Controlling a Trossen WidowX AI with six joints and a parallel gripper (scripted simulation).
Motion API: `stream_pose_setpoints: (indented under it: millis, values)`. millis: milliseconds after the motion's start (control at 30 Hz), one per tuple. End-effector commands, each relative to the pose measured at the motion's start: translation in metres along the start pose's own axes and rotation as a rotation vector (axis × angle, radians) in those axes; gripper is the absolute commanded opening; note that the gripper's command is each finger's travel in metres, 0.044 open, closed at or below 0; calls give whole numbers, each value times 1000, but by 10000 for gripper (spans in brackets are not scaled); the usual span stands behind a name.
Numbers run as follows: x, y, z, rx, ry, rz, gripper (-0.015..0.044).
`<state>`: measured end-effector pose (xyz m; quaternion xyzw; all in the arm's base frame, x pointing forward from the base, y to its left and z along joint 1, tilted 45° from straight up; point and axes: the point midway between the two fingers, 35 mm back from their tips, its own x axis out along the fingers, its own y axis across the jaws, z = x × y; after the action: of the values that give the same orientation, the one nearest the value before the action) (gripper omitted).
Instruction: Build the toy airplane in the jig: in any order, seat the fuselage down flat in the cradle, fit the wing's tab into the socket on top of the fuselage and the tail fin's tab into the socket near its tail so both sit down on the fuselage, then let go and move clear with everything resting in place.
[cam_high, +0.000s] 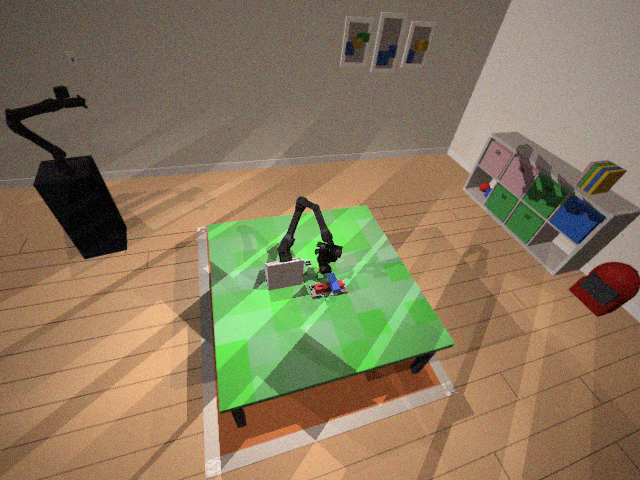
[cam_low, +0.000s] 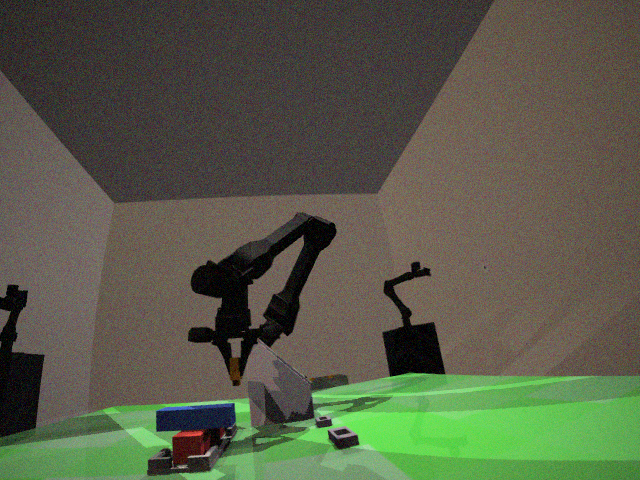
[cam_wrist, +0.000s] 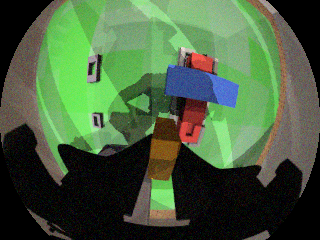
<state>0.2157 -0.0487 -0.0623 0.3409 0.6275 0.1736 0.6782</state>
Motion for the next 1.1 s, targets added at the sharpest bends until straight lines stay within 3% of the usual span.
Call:
stream_pose_setpoints:
  millis: [0, 633, 733, 1067]
  values:
    - [5, -15, -2, -6, 3, 0, 0]
    - [28, -65, -21, -22, 7, 25, 0]
    - [27, -65, -21, -22, 7, 25, 65]
    - [28, -65, -21, -22, 7, 25, 65]
